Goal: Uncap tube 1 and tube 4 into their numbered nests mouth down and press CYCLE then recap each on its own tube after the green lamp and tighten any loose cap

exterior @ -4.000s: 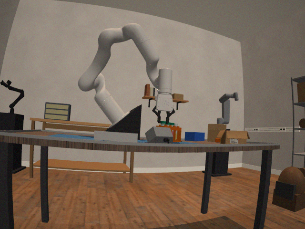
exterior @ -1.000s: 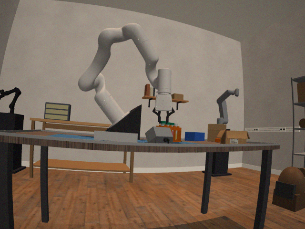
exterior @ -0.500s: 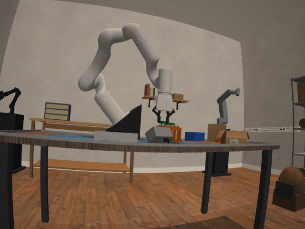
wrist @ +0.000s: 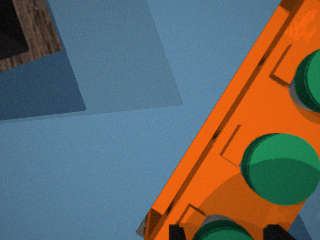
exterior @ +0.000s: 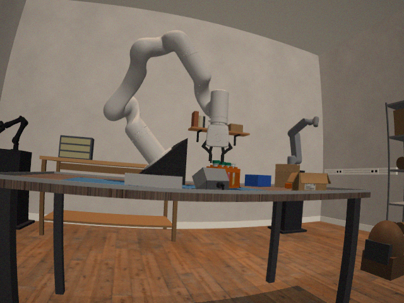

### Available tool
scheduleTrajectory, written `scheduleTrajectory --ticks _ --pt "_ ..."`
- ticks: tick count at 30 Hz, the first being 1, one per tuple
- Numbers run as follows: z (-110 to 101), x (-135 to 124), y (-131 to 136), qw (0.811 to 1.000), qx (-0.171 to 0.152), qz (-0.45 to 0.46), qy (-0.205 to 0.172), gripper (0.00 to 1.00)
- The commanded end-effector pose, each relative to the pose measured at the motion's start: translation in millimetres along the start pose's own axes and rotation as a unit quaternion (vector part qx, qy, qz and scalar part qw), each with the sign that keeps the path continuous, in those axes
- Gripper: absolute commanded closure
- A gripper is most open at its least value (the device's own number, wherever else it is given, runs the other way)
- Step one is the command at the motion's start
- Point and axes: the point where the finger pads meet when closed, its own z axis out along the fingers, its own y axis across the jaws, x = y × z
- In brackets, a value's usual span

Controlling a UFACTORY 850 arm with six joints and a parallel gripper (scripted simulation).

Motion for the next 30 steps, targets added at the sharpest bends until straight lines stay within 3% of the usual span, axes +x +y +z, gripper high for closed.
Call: scheduleTrajectory --ticks 1,6,10,11,13,19,20,30 --pt "-0.7 -0.3 0.6 0.99 -0.006 0.139 -0.008 0.54" --pt "-0.7 -0.3 0.6 0.975 -0.007 0.221 -0.007 0.54" --pt "-0.7 -0.3 0.6 0.94 -0.008 0.341 -0.006 0.54" --pt "-0.7 -0.3 0.6 0.94 -0.008 0.341 -0.006 0.54" --pt "-0.7 -0.3 0.6 0.916 -0.008 0.402 -0.006 0.54" --pt "-0.7 -0.3 0.6 0.916 -0.008 0.402 -0.006 0.54" --pt "-0.7 -0.3 0.6 0.916 -0.008 0.402 -0.006 1.0" --pt "-0.7 -0.3 0.5 0.916 -0.008 0.402 -0.006 1.0"
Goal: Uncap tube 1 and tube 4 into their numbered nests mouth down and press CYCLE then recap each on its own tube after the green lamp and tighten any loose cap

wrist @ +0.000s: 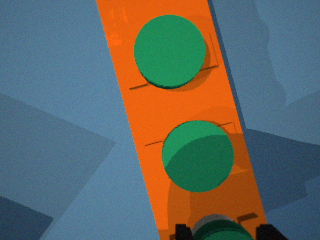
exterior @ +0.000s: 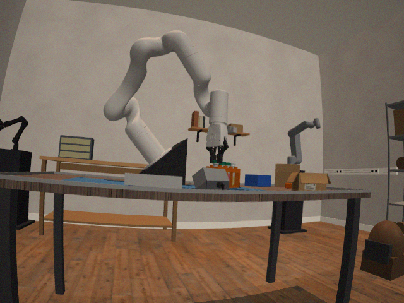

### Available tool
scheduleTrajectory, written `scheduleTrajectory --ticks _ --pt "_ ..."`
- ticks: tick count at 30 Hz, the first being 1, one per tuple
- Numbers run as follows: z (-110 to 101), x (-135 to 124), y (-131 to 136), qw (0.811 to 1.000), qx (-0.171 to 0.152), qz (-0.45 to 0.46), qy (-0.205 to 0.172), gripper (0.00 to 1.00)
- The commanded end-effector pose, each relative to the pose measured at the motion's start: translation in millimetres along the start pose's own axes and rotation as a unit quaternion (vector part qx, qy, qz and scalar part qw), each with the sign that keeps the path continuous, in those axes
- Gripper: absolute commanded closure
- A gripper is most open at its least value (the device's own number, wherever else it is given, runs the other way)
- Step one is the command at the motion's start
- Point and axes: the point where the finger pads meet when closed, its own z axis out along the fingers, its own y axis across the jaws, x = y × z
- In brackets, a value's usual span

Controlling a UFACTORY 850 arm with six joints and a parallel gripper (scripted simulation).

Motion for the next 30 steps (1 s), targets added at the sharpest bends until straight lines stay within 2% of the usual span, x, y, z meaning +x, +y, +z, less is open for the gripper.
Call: scheduleTrajectory --ticks 1,4,9,14,22,23,30 --pt "-0.7 0.1 0.7 1.0 -0.001 0.0 0.0 1.0" --pt "-0.7 0.1 0.7 1.0 -0.001 0.0 0.0 1.0" --pt "-0.7 0.1 0.7 0.992 -0.001 -0.124 0.0 1.0" --pt "-0.6 0.0 0.7 0.969 -0.001 -0.247 0.0 1.0" --pt "-0.6 0.0 0.7 0.966 -0.001 -0.259 0.0 1.0" --pt "-0.6 0.1 0.7 0.966 -0.001 -0.259 0.0 0.54" --pt "-0.7 0.1 0.7 0.966 -0.001 -0.259 0.0 0.54"
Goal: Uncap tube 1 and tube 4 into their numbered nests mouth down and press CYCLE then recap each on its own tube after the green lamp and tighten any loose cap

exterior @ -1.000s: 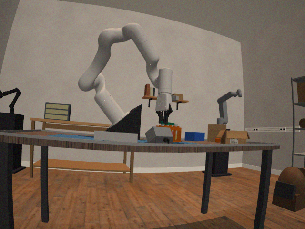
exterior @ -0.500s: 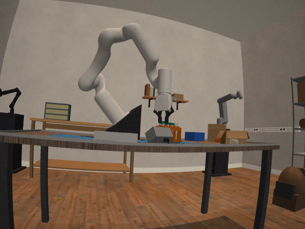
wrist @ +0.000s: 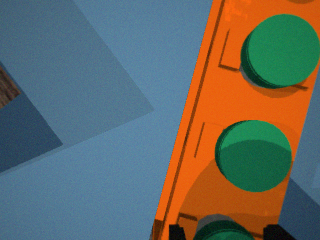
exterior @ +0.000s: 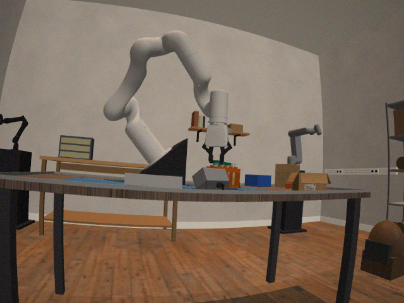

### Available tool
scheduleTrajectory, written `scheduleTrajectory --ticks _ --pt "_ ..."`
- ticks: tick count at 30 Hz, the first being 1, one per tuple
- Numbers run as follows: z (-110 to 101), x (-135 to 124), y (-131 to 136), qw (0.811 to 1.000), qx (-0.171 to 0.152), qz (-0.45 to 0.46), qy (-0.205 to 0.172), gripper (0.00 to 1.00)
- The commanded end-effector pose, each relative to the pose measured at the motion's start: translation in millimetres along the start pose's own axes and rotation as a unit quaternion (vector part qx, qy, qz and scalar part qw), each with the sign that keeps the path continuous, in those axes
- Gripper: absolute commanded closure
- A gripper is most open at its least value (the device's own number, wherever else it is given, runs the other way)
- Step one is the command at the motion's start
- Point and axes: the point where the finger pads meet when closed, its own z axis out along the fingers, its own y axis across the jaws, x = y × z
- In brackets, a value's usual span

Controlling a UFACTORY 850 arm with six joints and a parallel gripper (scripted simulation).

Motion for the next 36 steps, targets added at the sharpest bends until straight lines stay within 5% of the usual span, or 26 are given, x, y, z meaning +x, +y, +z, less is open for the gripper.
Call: scheduleTrajectory --ticks 1,9,26,27,36 --pt "-1.1 -0.1 1.0 1.0 -0.001 0.0 0.0 0.54" --pt "-3.1 -0.2 1.1 0.991 -0.001 0.131 0.0 0.54" --pt "-8.2 -0.4 1.1 0.991 -0.001 0.131 0.0 0.54" --pt "-8.2 -0.4 1.1 0.991 -0.001 0.131 0.0 1.0" --pt "-8.2 -0.5 1.2 0.991 -0.001 0.131 0.0 1.0"
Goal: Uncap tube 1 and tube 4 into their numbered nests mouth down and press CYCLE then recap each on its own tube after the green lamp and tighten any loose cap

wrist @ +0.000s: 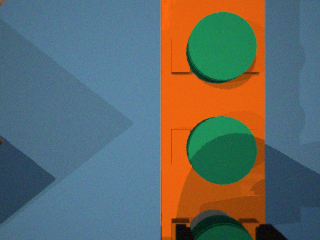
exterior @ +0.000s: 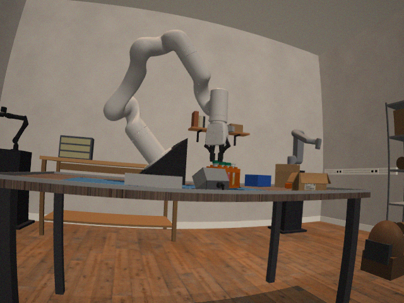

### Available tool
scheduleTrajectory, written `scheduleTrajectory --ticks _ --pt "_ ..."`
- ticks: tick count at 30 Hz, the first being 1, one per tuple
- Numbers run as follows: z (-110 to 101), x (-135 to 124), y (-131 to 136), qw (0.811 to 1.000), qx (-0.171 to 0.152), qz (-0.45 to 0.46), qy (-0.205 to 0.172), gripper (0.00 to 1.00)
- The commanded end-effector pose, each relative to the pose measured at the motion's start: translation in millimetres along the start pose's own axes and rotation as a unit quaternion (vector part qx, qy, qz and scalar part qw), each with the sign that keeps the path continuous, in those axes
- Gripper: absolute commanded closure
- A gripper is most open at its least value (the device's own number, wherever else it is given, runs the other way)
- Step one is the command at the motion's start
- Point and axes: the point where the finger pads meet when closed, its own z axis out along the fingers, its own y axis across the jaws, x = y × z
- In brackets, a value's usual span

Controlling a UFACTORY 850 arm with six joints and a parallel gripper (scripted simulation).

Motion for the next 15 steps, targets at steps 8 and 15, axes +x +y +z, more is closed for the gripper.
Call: scheduleTrajectory --ticks 8,15 --pt "-10 0 1 1.0 -0.001 0.0 0.0 1.0" --pt "-31 0 1 1.0 -0.001 0.0 0.0 1.0"
